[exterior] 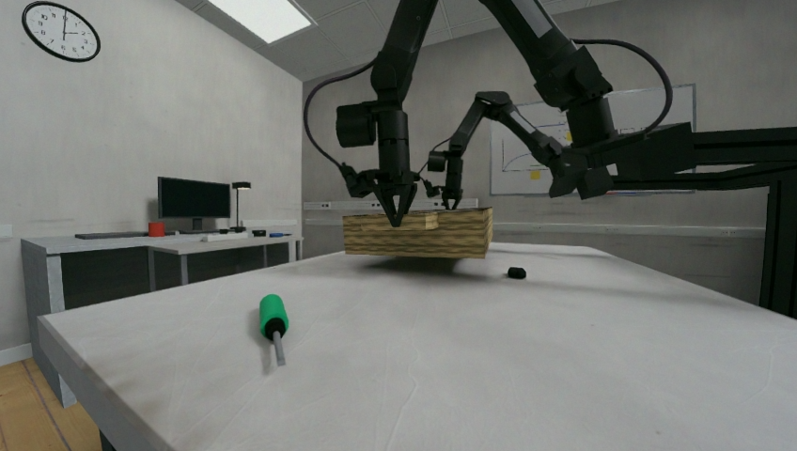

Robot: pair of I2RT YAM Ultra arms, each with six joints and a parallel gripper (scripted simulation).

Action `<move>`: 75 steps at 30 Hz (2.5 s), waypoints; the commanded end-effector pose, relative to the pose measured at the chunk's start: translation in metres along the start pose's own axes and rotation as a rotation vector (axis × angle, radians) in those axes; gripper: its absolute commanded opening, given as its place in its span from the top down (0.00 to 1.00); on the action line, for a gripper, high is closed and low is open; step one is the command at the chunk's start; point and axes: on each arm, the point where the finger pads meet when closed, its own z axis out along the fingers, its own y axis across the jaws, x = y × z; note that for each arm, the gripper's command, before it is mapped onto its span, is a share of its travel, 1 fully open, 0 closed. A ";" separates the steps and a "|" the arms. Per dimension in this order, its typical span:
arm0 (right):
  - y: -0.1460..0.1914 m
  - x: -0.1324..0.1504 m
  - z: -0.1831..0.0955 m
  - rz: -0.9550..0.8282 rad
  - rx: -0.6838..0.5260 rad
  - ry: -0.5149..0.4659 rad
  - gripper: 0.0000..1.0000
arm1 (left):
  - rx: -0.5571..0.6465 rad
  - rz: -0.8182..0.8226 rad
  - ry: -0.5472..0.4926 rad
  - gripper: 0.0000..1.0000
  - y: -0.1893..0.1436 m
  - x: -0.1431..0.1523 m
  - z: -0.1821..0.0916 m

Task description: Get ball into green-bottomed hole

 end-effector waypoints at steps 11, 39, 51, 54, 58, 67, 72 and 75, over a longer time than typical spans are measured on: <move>0.007 -0.036 -0.017 0.013 -0.077 -0.211 1.00 | -0.046 0.000 -0.190 1.00 -0.002 -0.028 -0.030; 0.004 -0.031 -0.014 0.009 -0.044 -0.120 1.00 | -0.026 0.015 -0.126 1.00 -0.002 -0.029 -0.033; 0.005 -0.043 -0.036 0.014 -0.003 -0.161 1.00 | 0.015 0.020 -0.181 1.00 0.000 -0.042 -0.031; 0.013 -0.035 -0.026 -0.003 -0.057 -0.200 1.00 | -0.004 0.003 -0.186 1.00 -0.005 -0.030 -0.026; 0.006 -0.038 -0.019 0.014 -0.080 -0.222 1.00 | -0.059 -0.005 -0.195 1.00 -0.001 -0.027 -0.032; 0.004 -0.048 -0.016 0.018 -0.071 -0.149 1.00 | -0.049 0.020 -0.154 1.00 -0.004 -0.043 -0.050; -0.001 -0.038 -0.024 0.026 -0.020 -0.086 1.00 | 0.003 0.020 -0.070 1.00 -0.003 -0.030 -0.029; 0.003 -0.052 -0.031 0.046 -0.016 -0.160 1.00 | -0.002 0.019 -0.167 1.00 0.003 -0.045 -0.032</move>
